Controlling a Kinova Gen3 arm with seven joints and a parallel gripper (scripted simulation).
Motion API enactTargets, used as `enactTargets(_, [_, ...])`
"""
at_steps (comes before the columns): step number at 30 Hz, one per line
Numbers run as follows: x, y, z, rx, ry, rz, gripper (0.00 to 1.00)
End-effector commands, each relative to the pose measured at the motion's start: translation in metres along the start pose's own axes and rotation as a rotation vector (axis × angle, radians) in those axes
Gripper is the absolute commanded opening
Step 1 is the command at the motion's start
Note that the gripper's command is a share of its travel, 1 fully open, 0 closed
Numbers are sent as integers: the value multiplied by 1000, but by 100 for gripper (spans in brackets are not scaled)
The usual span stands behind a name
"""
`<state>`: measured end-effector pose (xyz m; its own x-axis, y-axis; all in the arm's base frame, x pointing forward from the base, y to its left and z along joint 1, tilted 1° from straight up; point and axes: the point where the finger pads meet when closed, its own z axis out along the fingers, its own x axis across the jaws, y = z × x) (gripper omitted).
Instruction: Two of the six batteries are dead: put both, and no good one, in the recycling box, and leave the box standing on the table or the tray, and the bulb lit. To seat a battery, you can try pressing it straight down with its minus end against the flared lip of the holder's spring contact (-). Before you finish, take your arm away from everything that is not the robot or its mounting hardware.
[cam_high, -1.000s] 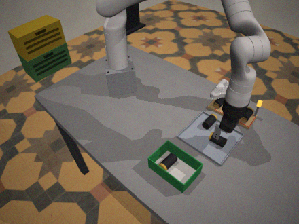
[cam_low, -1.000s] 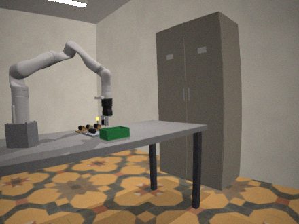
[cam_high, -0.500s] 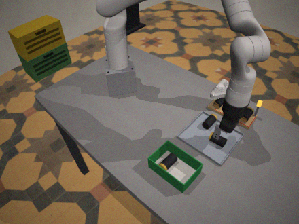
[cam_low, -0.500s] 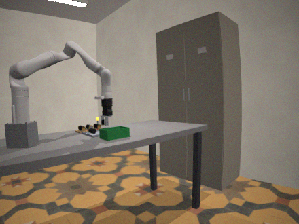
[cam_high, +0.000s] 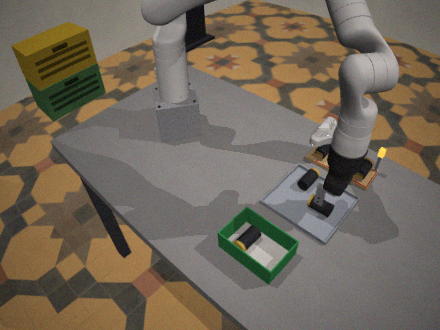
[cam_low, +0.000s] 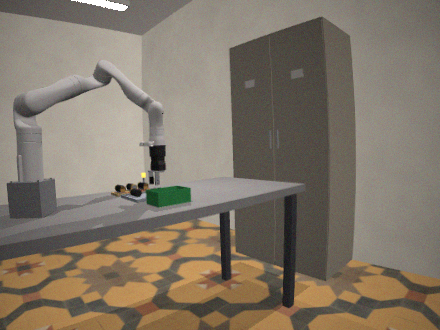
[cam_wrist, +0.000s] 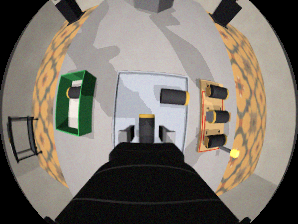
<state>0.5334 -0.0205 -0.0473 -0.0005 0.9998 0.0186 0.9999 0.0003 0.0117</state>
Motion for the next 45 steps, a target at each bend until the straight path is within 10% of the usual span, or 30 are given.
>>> enactTargets(1, [0, 1, -1, -2, 0, 0, 90])
enactTargets(33, [0, 1, 0, -2, 0, 0, 90])
enactTargets(45, [0, 1, 34, -2, 0, 0, 90])
